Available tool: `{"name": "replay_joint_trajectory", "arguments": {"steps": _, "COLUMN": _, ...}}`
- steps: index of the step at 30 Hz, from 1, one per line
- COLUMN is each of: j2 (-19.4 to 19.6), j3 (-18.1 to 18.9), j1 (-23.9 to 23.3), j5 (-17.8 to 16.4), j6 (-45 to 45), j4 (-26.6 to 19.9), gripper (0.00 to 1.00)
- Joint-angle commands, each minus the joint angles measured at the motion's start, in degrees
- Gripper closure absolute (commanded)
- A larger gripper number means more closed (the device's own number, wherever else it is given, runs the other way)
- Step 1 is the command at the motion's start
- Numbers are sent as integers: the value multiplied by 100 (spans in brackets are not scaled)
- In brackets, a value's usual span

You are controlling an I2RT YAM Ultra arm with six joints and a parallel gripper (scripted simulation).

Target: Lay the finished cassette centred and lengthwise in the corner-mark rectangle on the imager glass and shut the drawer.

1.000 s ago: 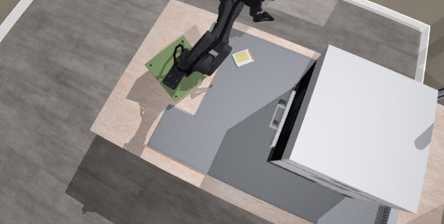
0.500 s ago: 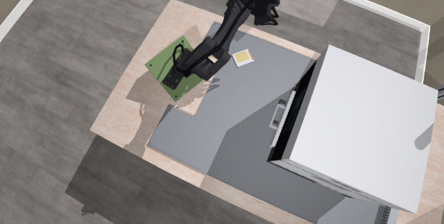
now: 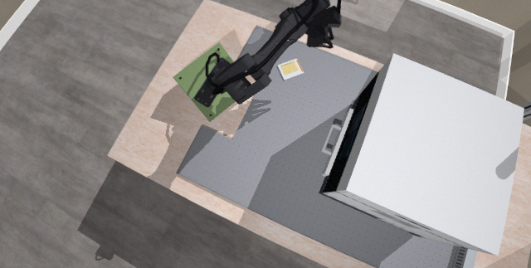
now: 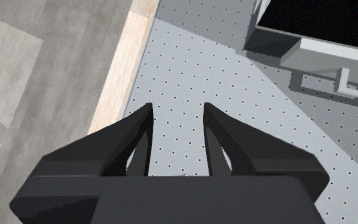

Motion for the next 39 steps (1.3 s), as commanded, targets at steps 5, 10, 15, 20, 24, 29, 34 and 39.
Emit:
{"name": "replay_joint_trajectory", "arguments": {"steps": 5, "j2": -465, "j3": 105, "j1": -437, "j5": -489, "j6": 138, "j4": -736, "gripper": 65}}
{"name": "replay_joint_trajectory", "arguments": {"steps": 10, "j2": -568, "j3": -67, "j1": -654, "j5": -659, "j6": 198, "j4": -1032, "gripper": 65}}
{"name": "replay_joint_trajectory", "arguments": {"steps": 15, "j2": -741, "j3": 46, "j1": -991, "j5": -914, "j6": 330, "j4": -1522, "gripper": 65}}
{"name": "replay_joint_trajectory", "arguments": {"steps": 20, "j2": -959, "j3": 71, "j1": -1349, "j5": -1185, "j6": 386, "j4": -1908, "gripper": 65}}
{"name": "replay_joint_trajectory", "arguments": {"steps": 24, "j2": -1239, "j3": -443, "j1": -1629, "j5": -1377, "j6": 108, "j4": -1830, "gripper": 65}}
{"name": "replay_joint_trajectory", "arguments": {"steps": 29, "j2": -1283, "j3": -54, "j1": -1844, "j5": -1557, "j6": 416, "j4": -2379, "gripper": 65}}
{"name": "replay_joint_trajectory", "arguments": {"steps": 34, "j2": -1450, "j3": -46, "j1": -2191, "j5": -1825, "j6": 550, "j4": -2862, "gripper": 65}}
{"name": "replay_joint_trajectory", "arguments": {"steps": 39, "j2": -1739, "j3": -409, "j1": -2517, "j5": -2048, "j6": 450, "j4": -3008, "gripper": 65}}
